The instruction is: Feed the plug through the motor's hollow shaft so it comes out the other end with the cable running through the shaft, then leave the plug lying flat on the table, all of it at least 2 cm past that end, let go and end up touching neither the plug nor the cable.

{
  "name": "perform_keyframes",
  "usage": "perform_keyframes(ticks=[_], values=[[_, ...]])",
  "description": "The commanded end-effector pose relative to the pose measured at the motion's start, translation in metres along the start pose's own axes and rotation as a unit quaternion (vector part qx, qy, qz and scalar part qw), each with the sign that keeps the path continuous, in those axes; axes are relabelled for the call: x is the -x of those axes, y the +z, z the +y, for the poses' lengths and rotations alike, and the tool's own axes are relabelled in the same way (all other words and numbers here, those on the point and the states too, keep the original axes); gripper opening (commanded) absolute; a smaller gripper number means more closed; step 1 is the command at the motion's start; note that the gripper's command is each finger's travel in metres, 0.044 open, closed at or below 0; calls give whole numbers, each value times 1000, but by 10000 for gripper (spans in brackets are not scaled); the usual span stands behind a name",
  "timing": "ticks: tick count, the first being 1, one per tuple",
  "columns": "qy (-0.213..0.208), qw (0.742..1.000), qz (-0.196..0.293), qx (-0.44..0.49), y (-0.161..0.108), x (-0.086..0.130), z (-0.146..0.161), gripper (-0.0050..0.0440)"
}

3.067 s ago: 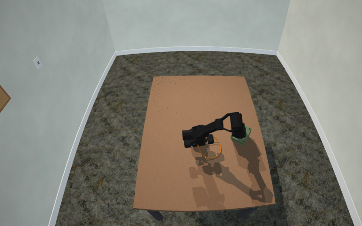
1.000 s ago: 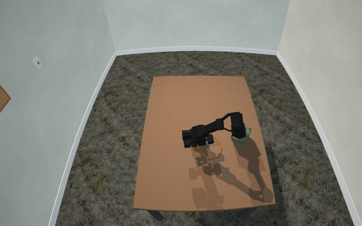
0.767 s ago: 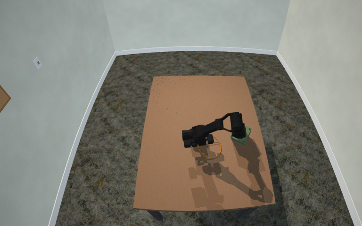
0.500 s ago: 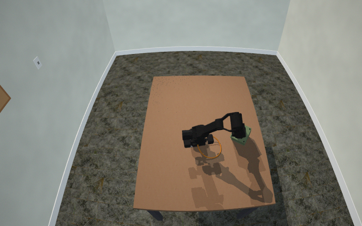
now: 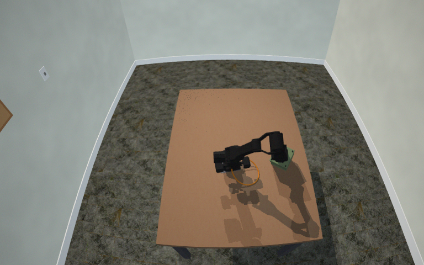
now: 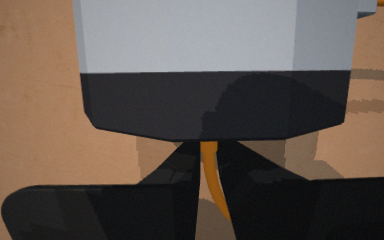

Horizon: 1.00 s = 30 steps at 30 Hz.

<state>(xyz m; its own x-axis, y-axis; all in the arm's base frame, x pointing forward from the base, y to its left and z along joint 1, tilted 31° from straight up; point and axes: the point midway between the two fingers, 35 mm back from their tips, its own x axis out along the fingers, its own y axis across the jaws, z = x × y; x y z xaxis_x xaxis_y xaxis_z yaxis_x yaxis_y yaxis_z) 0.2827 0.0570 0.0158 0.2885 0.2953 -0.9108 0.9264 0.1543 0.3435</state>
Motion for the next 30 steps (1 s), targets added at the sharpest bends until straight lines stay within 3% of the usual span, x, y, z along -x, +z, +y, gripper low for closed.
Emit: perform_keyframes(ticks=[1, 13, 17, 30], values=[[-1, 1000, -3, 0, 6, -2, 1, 0], [-1, 1000, -3, 0, 7, -2, 1, 0], [-1, 1000, 3, 0, 3, 0, 0, 96], [-1, 1000, -3, 0, -18, 16, 0, 100]])
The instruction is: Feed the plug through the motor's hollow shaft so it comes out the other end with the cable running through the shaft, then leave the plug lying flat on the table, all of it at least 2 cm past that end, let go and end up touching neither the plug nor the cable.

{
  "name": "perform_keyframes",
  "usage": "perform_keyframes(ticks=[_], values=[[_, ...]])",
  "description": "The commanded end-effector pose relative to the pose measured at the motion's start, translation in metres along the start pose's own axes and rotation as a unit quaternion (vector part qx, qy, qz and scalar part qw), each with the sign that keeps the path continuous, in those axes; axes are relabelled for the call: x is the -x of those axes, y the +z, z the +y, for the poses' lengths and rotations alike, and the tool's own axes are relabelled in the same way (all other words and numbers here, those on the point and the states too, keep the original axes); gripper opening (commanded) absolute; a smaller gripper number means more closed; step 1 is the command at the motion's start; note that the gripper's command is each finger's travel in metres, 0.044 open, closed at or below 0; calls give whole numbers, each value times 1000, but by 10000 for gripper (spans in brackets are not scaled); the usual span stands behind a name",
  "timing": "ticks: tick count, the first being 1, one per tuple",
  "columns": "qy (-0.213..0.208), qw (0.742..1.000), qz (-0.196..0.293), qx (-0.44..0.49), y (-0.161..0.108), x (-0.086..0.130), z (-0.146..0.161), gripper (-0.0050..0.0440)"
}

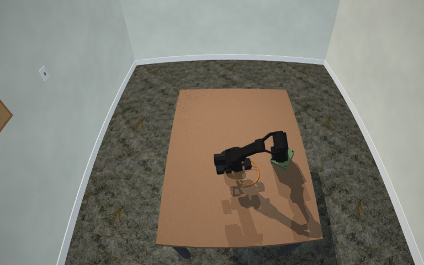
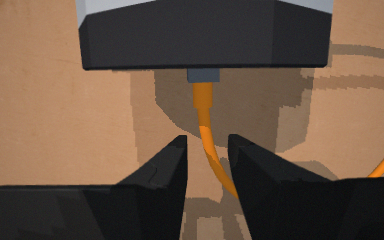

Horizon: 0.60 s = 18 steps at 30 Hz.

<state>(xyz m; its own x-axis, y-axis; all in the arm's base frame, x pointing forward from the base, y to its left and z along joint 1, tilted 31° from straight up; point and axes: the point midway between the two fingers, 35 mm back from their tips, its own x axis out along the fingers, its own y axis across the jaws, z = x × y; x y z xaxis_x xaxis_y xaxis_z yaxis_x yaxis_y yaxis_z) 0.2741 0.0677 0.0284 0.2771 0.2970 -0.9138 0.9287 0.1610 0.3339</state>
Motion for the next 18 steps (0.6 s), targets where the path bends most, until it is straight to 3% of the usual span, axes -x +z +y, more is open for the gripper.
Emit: perform_keyframes(ticks=[1, 18], values=[[4, 1000, -5, -2, -3, 5, 2, 100], [4, 1000, -5, -2, 9, -6, 1, 100]])
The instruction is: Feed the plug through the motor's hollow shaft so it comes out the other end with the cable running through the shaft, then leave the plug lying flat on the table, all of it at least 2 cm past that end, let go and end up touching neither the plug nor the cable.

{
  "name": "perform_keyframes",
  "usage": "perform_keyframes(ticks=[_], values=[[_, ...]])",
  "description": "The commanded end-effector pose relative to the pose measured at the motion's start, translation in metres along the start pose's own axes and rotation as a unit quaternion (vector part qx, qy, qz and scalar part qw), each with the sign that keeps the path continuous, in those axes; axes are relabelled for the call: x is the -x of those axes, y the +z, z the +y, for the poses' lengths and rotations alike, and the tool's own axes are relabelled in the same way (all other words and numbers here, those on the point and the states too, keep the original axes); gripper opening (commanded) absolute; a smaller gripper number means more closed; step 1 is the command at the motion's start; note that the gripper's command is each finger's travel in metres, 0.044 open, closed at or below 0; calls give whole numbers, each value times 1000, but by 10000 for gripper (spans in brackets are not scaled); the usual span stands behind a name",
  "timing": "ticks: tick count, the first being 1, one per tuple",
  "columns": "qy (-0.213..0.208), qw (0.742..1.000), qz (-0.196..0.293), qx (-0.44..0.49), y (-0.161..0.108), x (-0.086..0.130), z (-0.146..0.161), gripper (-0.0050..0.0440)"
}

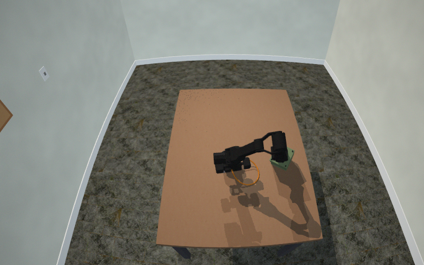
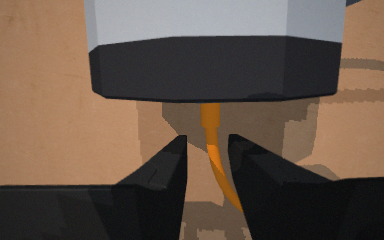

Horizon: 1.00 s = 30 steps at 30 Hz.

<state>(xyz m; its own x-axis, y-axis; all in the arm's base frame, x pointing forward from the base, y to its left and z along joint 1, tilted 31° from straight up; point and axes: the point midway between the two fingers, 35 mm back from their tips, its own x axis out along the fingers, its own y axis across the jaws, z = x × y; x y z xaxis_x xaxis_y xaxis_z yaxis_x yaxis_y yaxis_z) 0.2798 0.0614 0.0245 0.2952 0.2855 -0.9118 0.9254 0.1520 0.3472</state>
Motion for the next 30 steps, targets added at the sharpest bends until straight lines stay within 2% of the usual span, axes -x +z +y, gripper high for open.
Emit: perform_keyframes(ticks=[1, 14, 30], values=[[-3, 1000, 3, 1, 1, -3, -2, 100], [-3, 1000, 3, 1, 4, -9, -2, 100], [0, 1000, 0, -1, 4, -7, 0, 7]])
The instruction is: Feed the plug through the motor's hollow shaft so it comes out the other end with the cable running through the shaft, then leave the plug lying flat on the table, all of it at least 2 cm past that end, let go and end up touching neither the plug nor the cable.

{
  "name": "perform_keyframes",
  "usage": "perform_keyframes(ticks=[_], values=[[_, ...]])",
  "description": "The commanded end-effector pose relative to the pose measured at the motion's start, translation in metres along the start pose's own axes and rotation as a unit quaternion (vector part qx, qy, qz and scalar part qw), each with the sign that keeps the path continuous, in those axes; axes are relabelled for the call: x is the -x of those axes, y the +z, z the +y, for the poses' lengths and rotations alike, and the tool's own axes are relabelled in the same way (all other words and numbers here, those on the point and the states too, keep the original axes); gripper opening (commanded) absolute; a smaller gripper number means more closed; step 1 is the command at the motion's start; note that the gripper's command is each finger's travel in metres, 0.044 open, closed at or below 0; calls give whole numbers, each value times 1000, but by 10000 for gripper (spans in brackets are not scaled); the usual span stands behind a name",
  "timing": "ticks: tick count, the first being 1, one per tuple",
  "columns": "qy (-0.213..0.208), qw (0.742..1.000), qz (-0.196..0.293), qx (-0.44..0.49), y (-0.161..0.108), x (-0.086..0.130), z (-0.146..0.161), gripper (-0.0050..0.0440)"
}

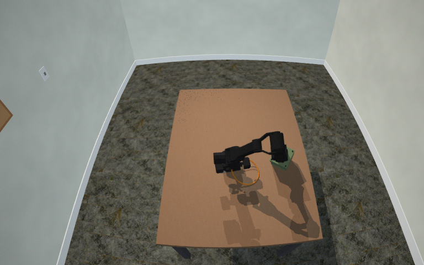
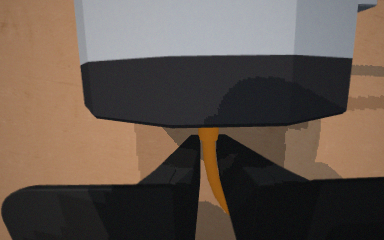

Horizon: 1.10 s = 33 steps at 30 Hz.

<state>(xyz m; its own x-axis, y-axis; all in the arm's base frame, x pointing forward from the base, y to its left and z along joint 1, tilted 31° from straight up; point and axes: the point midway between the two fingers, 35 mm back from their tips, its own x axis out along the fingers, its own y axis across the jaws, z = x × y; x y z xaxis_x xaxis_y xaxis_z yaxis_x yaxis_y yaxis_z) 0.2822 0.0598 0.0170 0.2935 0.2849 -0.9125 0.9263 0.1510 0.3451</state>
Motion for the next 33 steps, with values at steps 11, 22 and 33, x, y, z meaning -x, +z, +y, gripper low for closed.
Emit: perform_keyframes(ticks=[11, 22, 33], values=[[-2, 1000, 3, 1, 10, -2, 0, 0], [-1, 1000, 2, 1, 9, -1, 0, 100], [-3, 1000, 3, 1, -15, 16, -1, 100]])
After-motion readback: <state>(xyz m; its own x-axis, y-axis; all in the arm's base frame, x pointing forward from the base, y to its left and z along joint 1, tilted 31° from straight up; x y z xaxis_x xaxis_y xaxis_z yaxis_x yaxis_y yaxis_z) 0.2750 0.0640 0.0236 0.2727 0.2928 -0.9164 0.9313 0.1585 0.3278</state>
